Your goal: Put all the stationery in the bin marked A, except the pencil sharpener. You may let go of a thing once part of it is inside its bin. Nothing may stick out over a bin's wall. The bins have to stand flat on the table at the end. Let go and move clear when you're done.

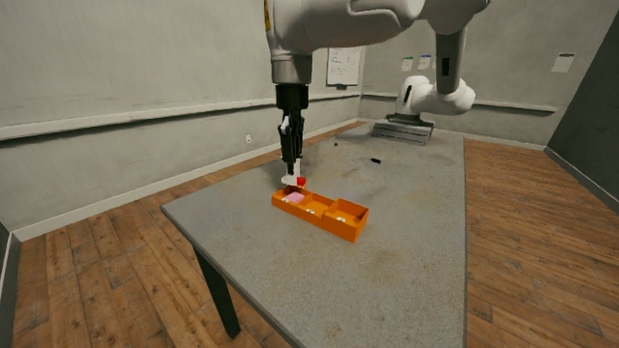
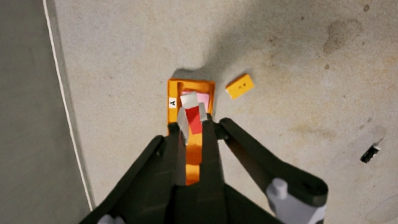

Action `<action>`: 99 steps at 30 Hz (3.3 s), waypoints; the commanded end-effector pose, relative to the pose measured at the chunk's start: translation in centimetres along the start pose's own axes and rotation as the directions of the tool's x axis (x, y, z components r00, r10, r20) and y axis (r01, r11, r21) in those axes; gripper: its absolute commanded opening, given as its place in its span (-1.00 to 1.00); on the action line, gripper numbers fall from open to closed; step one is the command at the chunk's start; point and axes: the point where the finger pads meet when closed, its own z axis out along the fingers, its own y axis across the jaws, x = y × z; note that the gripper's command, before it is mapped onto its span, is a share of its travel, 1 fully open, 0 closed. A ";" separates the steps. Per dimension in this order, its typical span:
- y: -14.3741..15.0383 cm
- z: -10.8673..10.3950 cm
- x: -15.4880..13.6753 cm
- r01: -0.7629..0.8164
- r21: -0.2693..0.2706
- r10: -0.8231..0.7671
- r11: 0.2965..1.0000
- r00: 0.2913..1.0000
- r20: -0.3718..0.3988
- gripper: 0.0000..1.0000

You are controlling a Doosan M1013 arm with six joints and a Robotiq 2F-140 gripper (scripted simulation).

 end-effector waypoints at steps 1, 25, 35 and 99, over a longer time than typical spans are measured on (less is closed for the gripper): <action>0.0 0.0 0.0 -0.156 -0.007 0.156 0.988 0.988 -0.004 -0.60; 0.0 0.2 0.0 -0.331 -0.014 0.331 0.944 0.944 -0.009 -0.60; 0.0 2.2 0.0 -0.331 -0.014 0.331 0.944 0.944 -0.009 -0.60; 0.0 1.6 0.0 -0.331 -0.014 0.331 0.944 0.944 -0.009 -0.48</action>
